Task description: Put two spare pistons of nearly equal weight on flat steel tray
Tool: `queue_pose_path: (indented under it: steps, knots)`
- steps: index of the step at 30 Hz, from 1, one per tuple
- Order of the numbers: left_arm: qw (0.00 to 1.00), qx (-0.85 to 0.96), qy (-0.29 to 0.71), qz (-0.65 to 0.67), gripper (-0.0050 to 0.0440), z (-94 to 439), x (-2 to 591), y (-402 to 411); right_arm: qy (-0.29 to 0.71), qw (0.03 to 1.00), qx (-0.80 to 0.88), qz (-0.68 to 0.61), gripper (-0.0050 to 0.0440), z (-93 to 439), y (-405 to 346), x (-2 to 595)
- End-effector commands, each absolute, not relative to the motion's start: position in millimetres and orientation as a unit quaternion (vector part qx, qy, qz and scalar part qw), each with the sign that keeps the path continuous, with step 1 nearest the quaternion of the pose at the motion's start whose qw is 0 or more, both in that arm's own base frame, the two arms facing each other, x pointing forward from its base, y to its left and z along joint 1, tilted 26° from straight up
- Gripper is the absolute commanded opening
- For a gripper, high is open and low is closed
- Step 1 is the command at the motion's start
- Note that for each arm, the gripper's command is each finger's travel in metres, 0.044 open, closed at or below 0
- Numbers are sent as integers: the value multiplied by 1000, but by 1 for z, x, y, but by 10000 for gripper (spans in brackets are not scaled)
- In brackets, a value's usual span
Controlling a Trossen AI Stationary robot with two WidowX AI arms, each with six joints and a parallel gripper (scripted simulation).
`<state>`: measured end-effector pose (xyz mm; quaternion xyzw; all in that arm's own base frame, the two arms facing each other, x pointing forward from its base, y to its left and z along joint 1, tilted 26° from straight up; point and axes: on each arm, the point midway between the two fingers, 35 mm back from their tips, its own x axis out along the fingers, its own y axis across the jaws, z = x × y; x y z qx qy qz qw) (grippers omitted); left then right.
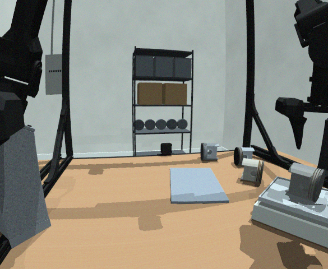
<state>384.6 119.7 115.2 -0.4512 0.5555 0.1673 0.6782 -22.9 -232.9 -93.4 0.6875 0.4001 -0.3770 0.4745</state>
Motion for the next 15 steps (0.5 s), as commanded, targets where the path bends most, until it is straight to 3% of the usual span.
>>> queue_pose_path:
  steps: [1, 15]
  knots:
    - [647, -488, 554, 191, 378, 112, 386, 121, 400, 475, 688, -376, 440, -93, -233, -23]
    - [549, -592, 531, 259, 378, 112, 386, 121, 400, 475, 688, -376, 440, -93, -233, -23]
